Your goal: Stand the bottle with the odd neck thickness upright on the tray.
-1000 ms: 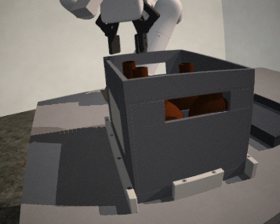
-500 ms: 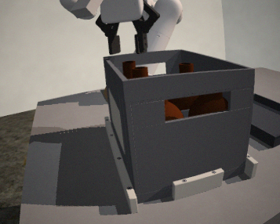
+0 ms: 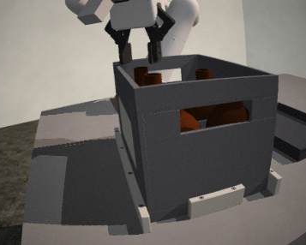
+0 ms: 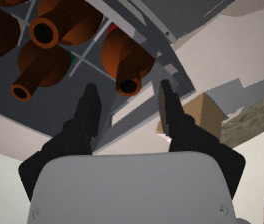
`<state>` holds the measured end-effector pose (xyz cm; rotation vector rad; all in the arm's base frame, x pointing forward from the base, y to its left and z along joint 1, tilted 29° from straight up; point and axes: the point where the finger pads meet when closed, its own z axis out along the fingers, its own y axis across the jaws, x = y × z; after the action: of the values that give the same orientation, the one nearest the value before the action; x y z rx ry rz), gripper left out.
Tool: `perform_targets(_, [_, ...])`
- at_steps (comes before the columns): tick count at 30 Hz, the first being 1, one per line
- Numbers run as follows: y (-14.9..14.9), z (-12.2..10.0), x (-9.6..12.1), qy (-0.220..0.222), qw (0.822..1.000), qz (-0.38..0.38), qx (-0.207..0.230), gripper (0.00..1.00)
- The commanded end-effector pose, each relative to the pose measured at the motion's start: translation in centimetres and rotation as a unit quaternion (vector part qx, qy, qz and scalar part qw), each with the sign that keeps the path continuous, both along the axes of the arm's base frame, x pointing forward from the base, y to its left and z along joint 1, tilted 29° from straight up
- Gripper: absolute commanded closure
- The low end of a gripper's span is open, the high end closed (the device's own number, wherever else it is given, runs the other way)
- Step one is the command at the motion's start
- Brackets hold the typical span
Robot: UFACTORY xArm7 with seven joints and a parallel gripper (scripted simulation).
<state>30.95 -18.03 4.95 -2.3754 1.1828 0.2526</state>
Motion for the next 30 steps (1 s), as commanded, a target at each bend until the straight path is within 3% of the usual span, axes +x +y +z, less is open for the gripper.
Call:
perform_targets(1, [-0.1,0.0,0.1,-0.001,1.000,-0.001,-0.001,0.35])
perform_targets(30, [1.3,-2.4,0.2,-0.001,1.000,-0.001,-0.001,0.35])
